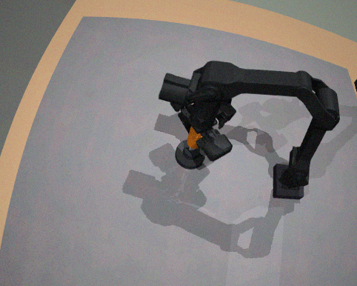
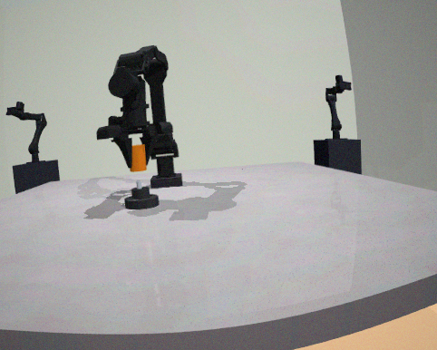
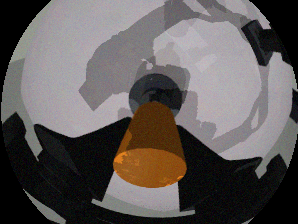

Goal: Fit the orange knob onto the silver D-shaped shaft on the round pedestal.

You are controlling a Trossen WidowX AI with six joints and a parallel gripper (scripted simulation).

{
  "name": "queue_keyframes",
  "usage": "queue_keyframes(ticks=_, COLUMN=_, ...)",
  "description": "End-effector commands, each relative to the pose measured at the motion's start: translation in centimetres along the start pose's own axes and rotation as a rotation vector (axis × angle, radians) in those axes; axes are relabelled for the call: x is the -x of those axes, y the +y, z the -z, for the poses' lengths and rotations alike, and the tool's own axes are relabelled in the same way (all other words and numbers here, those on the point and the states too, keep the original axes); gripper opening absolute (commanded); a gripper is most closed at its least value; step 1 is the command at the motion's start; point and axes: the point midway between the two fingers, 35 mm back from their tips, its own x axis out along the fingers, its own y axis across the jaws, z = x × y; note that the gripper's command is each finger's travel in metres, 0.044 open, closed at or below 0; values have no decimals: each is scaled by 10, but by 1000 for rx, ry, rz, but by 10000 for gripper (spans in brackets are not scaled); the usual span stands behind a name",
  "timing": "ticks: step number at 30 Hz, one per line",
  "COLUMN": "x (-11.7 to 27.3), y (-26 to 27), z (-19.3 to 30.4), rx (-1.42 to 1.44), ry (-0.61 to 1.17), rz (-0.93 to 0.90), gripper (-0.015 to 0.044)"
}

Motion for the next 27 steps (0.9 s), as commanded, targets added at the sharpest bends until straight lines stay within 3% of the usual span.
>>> queue_keyframes(ticks=1, x=-4, y=1, z=1, rx=-15, ry=5, rz=-2, gripper=0)
queue_keyframes(ticks=9, x=-24, y=1, z=1, rx=-15, ry=5, rz=-1, gripper=0)
queue_keyframes(ticks=27, x=-25, y=-1, z=1, rx=-9, ry=5, rz=-1, gripper=0)
